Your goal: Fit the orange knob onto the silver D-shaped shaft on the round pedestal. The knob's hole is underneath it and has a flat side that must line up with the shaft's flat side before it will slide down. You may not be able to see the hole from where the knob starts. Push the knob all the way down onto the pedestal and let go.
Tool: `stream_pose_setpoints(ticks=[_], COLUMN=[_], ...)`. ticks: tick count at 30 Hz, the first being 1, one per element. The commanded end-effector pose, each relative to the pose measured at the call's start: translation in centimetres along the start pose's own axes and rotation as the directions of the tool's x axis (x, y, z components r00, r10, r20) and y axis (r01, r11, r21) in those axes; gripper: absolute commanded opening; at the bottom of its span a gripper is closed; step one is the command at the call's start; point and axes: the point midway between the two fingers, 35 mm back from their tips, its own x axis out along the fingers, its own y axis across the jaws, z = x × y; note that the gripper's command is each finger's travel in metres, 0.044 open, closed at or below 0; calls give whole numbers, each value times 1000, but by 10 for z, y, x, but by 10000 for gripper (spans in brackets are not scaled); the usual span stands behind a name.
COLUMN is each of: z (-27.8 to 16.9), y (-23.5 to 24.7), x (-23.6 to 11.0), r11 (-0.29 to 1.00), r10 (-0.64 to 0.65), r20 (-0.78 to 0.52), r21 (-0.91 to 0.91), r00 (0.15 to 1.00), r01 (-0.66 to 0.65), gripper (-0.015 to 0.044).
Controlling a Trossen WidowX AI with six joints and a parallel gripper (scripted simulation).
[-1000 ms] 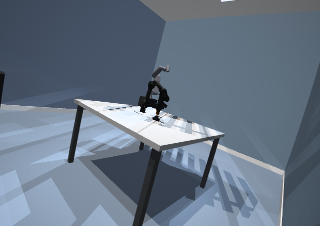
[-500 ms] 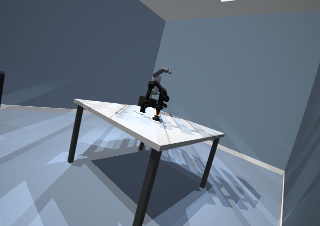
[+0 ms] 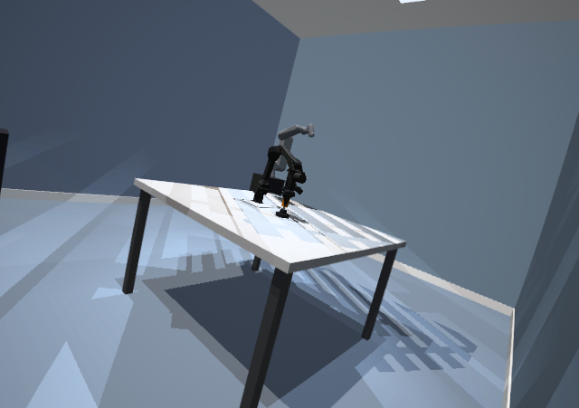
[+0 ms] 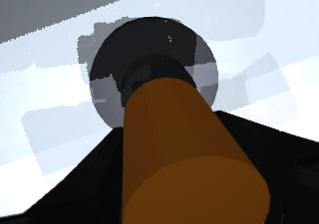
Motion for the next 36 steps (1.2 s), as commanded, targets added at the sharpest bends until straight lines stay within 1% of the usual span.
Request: stream_pose_setpoints(ticks=[1, 3, 28, 34, 36], z=[0, 0, 0, -1, -1], y=[0, 0, 0, 2, 2], x=[-2, -1, 4, -2, -2], r11=[993, 987, 987, 987, 982], r10=[-2, -2, -2, -2, -2], r20=[2, 2, 2, 2, 2], r21=[122, 164, 164, 164, 189], r00=[1000, 1000, 1000, 1000, 1000], r01=[2, 2, 2, 2, 2], gripper=[0, 0, 0, 0, 0])
